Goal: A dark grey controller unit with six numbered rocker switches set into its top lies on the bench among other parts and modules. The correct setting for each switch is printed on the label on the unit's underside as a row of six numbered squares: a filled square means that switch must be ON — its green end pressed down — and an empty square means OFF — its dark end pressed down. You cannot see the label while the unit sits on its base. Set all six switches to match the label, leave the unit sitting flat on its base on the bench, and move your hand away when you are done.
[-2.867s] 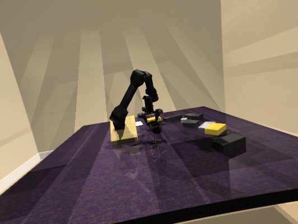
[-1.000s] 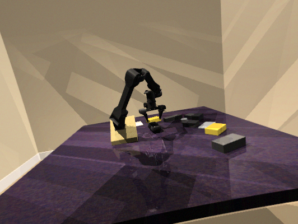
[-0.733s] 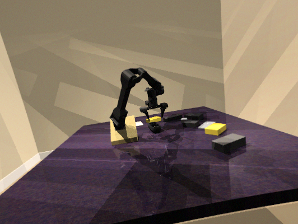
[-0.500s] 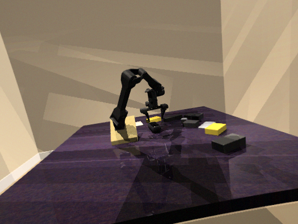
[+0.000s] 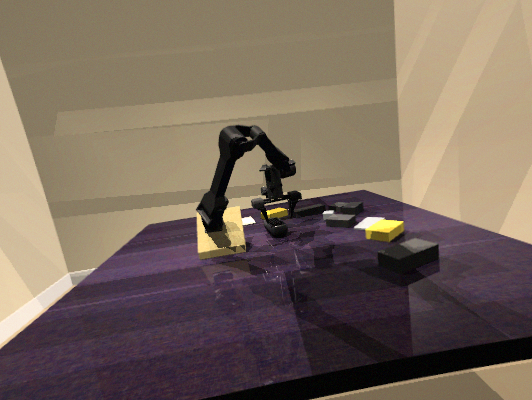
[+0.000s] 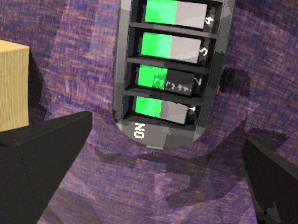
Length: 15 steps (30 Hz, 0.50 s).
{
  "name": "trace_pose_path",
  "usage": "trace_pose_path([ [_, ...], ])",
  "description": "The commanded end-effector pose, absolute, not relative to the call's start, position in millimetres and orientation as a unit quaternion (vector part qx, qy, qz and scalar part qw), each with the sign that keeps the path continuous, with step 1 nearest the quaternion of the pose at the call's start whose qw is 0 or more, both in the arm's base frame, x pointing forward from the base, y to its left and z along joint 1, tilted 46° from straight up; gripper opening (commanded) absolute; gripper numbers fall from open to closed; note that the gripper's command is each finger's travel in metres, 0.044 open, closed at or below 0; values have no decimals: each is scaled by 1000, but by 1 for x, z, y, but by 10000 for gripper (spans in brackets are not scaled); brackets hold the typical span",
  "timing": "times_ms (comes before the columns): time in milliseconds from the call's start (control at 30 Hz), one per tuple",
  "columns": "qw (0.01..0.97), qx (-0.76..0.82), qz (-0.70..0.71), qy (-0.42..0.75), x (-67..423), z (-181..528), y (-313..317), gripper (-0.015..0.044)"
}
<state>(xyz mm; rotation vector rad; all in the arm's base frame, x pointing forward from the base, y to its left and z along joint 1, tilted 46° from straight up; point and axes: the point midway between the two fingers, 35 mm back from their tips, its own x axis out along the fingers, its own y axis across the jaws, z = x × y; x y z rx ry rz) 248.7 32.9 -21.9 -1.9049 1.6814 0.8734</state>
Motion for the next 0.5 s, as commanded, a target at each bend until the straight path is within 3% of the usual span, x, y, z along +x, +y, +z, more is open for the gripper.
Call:
trace_pose_path([
  [0,216,-690,319,613,245,-29,25,440],
  [467,215,-690,318,614,245,-43,9,440],
])
